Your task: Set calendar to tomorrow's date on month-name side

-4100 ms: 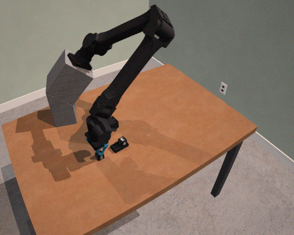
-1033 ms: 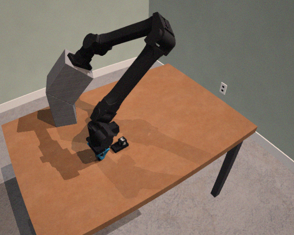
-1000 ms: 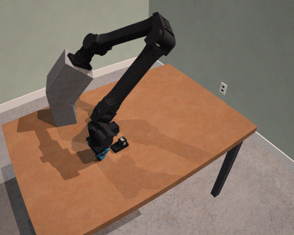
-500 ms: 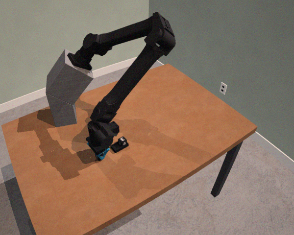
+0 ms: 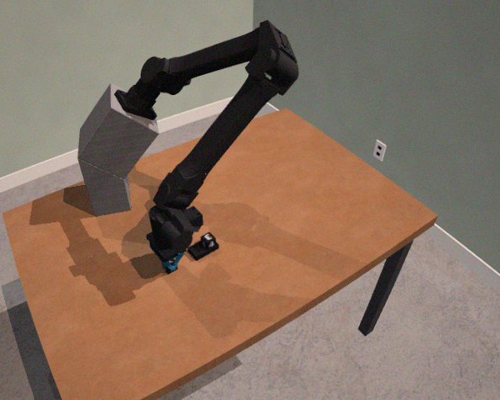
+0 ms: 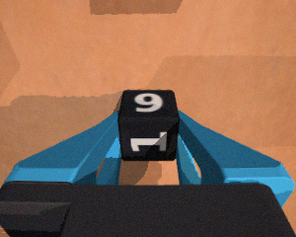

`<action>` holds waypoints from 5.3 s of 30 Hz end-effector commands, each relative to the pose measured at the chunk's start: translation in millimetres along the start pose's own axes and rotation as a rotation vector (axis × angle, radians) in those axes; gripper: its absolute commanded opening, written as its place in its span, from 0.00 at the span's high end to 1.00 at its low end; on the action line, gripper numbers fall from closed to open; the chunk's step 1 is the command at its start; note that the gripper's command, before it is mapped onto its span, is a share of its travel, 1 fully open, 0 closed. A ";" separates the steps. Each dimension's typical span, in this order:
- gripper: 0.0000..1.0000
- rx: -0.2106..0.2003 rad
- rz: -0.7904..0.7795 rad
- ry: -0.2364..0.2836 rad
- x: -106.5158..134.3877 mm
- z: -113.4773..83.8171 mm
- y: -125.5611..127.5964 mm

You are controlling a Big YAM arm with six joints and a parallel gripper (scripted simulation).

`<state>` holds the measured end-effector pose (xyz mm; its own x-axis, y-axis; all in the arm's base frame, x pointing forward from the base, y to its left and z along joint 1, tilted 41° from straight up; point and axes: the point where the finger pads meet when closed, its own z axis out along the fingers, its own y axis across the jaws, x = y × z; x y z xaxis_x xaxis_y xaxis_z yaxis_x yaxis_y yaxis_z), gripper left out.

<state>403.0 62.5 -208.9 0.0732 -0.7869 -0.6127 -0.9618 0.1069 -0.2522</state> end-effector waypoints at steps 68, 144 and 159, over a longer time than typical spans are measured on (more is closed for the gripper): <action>0.73 0.032 -0.033 -0.002 -102.2 -112.8 -14.3; 0.73 0.015 -0.023 -0.003 -100.1 -46.4 -5.1; 0.73 0.012 -0.021 -0.003 -100.1 -45.1 -4.0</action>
<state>383.0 109.5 -117.2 0.0756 -0.7874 -0.6118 -0.9623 0.1031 -0.2516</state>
